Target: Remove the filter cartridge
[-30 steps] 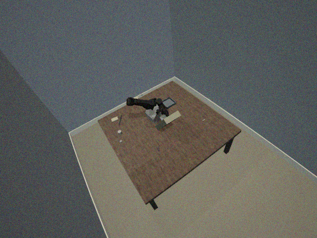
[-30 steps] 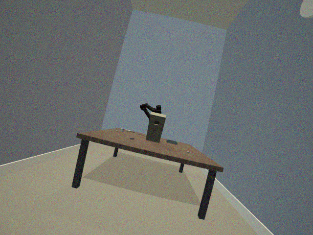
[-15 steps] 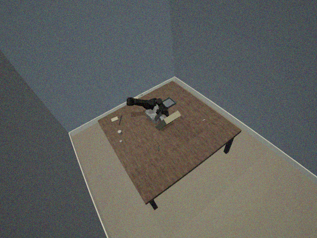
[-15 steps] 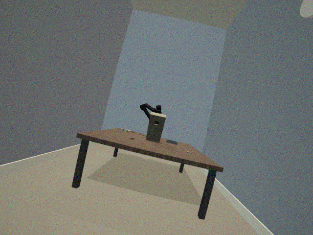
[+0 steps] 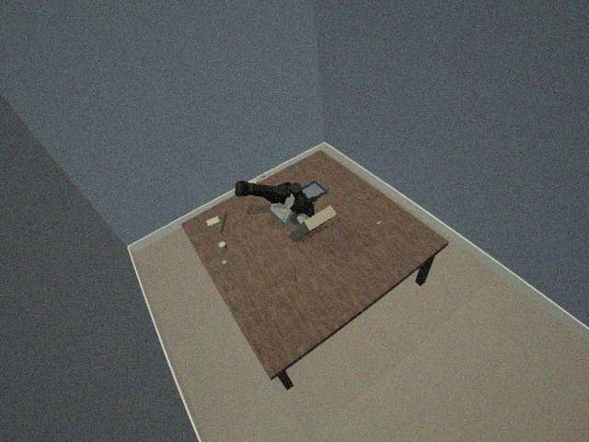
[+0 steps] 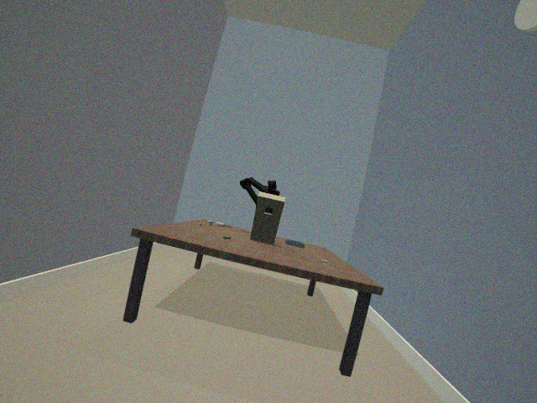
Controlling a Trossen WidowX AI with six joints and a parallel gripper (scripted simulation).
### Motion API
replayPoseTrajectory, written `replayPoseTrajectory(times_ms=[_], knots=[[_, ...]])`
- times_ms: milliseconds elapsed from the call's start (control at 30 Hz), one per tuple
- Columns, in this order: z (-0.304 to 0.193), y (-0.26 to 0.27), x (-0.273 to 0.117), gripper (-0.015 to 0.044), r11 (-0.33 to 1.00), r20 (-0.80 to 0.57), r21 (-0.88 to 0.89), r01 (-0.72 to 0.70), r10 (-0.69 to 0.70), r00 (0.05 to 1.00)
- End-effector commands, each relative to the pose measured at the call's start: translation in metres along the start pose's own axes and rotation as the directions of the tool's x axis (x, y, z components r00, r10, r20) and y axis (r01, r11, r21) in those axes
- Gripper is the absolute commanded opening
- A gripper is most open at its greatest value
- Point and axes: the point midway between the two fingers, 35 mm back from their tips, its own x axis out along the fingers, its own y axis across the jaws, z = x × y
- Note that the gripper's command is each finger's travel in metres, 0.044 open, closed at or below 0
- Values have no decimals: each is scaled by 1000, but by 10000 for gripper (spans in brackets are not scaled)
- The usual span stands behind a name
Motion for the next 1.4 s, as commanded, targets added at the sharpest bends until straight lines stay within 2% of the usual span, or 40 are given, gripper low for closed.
replayPoseTrajectory(times_ms=[0, 233, 500, 833, 1100, 1367], knots=[[1, 0, 6, 0, 987, -7, -161, 4, -5, 1000], [1, 0, 6, 0, 919, -7, -395, 2, -5, 1000], [1, 0, 7, 0, 774, -7, -633, 0, -5, 1000], [1, 0, 7, 0, 511, -7, -859, -3, -5, 1000], [2, 0, 7, 0, 273, -7, -962, -5, -5, 1000], [-2, 1, -7, 0, 334, -17, -943, -12, -14, 1000]])
